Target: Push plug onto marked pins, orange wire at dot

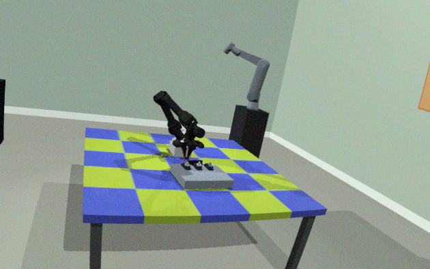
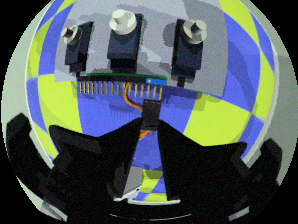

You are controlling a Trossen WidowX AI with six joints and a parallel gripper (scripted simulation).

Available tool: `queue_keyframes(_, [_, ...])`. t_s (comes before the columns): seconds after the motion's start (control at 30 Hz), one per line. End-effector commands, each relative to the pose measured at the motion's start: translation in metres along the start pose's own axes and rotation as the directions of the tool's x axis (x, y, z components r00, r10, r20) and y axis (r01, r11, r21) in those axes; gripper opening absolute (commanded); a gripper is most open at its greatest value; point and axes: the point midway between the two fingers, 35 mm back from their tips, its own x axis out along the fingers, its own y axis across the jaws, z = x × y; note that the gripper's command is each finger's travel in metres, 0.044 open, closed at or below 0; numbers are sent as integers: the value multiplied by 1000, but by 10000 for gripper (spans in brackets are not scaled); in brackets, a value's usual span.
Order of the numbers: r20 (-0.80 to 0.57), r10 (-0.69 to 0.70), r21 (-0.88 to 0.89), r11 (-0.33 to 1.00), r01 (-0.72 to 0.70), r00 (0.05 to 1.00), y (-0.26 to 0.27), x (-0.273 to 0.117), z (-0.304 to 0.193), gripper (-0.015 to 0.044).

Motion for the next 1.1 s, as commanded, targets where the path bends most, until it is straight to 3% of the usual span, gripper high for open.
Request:
queue_keyframes(0.0, [-2,-4,-4,1000,4,1000,-1,1,2,0])
queue_keyframes(0.9, [-2,-4,-4,1000,4,1000,-1,2,19,0])
queue_keyframes(1.07, [-2,-4,-4,1000,4,1000,-1,4,16,131])
